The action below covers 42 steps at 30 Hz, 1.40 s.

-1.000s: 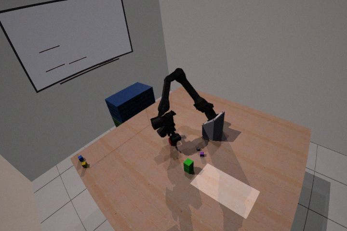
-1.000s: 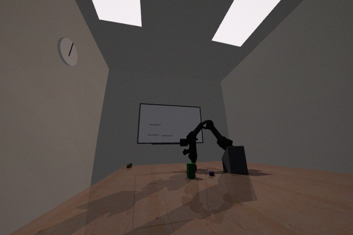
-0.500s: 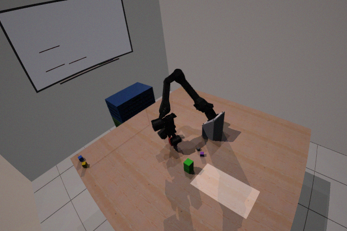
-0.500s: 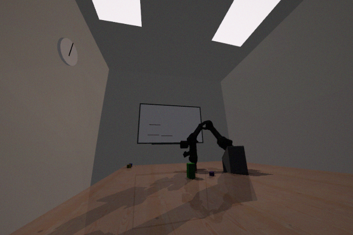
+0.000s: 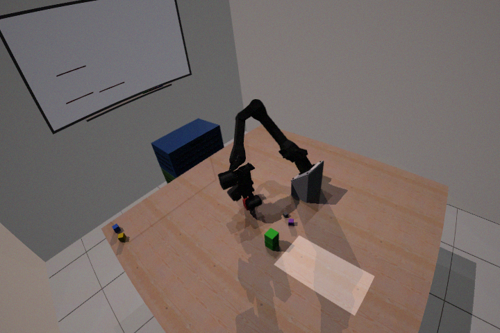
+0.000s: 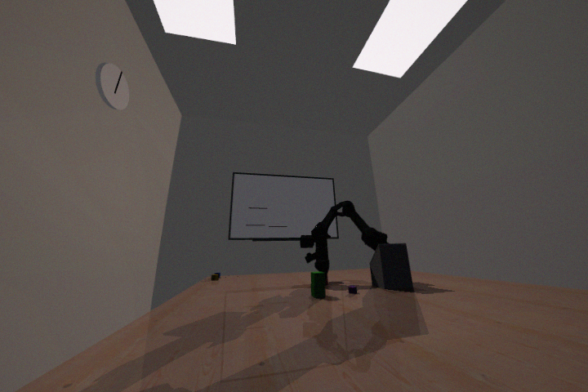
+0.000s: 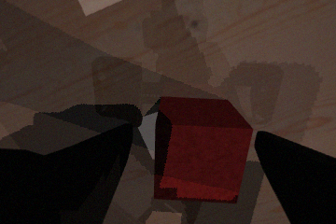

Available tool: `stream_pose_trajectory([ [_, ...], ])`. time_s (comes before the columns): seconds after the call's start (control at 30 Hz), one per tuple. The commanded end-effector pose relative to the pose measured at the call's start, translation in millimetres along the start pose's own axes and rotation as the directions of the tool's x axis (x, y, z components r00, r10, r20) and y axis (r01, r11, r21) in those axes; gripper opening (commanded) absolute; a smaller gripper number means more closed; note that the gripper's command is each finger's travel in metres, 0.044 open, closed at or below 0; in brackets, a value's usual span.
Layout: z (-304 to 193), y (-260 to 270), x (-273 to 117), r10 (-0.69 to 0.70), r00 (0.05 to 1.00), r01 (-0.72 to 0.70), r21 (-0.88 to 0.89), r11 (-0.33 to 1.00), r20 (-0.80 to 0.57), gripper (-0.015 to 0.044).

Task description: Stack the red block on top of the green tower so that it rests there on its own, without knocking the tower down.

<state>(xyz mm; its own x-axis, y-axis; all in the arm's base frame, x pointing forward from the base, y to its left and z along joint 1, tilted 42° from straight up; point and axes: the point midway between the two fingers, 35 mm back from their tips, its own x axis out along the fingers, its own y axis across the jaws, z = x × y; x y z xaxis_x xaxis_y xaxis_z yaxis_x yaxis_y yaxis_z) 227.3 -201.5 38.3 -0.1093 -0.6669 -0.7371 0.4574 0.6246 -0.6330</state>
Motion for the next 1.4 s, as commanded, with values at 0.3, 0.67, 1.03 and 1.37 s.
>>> stream_pose_trajectory([
  [0.3, 0.4, 0.6, -0.3, 0.001, 1.000, -0.001, 0.002, 1.000, 0.001, 0.0118],
  [0.67, 0.6, 0.7, -30.6, 0.006, 1.000, -0.006, -0.001, 1.000, 0.002, 0.0000],
  [1.03, 0.3, 0.6, -80.6, 0.009, 1.000, -0.009, -0.001, 1.000, 0.001, 0.0000],
  [1.37, 0.2, 0.5, -117.6, 0.011, 1.000, -0.011, -0.002, 1.000, 0.000, 0.0000],
])
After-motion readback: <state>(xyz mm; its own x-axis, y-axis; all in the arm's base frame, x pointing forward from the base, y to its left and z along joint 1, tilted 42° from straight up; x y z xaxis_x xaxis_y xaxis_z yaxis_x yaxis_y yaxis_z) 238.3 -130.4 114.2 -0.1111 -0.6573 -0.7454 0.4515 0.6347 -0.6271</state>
